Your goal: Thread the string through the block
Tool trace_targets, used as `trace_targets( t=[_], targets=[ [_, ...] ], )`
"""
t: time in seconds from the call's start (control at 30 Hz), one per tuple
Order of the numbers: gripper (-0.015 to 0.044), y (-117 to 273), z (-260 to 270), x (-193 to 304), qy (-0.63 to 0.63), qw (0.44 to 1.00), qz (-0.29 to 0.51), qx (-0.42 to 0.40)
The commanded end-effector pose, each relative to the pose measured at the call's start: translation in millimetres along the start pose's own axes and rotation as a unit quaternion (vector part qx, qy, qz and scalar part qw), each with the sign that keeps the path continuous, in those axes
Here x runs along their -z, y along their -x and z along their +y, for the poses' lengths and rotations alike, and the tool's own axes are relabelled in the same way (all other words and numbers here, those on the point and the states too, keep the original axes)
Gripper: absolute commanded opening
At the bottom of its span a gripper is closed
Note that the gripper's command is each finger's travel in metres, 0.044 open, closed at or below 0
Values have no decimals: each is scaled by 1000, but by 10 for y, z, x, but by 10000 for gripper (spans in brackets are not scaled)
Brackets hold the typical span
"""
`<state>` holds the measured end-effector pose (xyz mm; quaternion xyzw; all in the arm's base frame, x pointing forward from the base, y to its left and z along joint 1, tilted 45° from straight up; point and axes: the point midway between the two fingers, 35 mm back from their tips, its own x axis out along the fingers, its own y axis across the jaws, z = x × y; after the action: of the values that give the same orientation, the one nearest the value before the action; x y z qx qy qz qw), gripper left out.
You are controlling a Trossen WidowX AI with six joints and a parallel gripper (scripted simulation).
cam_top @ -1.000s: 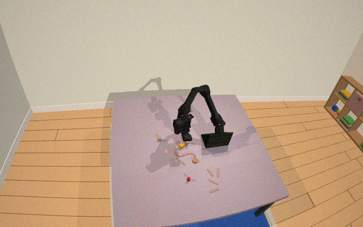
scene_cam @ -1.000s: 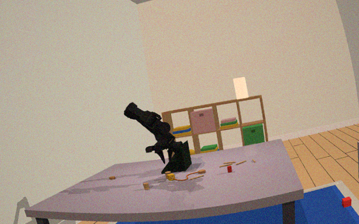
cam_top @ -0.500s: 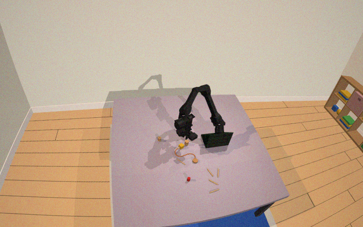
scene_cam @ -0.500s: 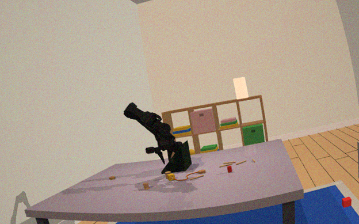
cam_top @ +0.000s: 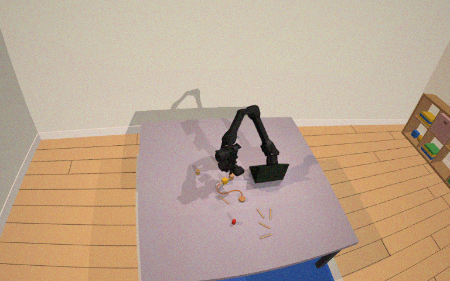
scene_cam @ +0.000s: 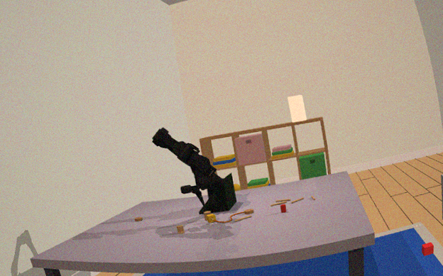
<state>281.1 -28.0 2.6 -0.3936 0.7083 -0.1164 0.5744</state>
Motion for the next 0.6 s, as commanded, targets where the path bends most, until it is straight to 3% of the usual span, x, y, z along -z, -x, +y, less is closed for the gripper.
trace_targets(
  t=[0.0,0.57],
  targets=[
    [123,-87,-1,15,3,1000,3,2],
    [123,-367,-5,18,3,1000,3,2]
  ],
)
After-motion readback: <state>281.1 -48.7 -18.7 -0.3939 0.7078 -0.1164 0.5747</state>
